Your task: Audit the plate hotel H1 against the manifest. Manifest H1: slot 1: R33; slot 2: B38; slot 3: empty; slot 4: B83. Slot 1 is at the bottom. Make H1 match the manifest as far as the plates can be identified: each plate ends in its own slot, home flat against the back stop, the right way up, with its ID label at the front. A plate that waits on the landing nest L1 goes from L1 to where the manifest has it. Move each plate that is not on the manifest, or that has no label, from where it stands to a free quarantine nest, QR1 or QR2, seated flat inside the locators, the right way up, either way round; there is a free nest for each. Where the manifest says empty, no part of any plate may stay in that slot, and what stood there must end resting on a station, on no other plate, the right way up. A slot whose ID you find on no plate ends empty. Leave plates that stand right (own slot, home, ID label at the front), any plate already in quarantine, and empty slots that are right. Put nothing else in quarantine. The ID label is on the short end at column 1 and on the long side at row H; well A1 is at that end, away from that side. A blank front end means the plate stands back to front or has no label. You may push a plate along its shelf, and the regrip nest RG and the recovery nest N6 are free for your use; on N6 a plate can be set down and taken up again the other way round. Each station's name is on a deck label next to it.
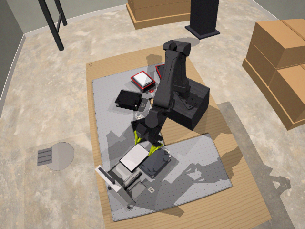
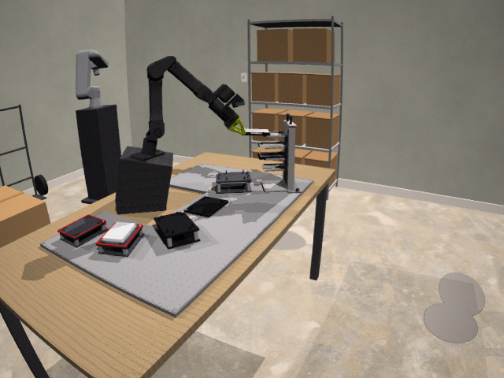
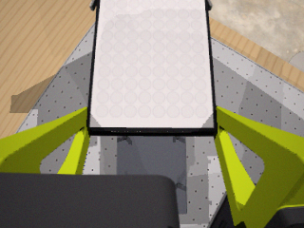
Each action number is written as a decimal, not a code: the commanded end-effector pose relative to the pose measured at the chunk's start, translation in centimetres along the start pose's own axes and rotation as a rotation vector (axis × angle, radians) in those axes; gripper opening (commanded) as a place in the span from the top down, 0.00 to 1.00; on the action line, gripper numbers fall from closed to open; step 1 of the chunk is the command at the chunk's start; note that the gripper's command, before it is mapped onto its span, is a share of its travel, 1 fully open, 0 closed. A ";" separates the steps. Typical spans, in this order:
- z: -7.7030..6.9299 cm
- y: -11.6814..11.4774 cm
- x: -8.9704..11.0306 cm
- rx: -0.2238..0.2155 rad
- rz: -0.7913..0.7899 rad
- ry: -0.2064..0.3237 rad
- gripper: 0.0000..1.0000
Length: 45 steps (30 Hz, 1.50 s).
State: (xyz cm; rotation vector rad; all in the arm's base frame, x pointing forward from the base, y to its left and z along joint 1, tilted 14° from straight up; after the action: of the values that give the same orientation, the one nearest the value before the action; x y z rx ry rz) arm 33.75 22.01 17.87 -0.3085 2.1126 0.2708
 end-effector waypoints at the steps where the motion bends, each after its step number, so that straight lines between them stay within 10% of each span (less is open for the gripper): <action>1: -0.3 0.1 -2.0 -0.007 0.011 -0.043 0.14; 45: 1.7 0.2 -2.0 -0.005 0.006 -0.024 0.14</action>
State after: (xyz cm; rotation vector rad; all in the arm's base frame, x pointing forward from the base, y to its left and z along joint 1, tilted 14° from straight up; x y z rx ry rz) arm 35.70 22.80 17.94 -0.3084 2.1090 0.2738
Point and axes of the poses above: the point where the finger pads meet when closed, its own z axis out along the fingers, its own y axis across the jaws, x = y × z, the point moved 1 cm from there along -z, back along the fingers, and after that the axes turned 3 degrees about z, right-handed, at the moved point
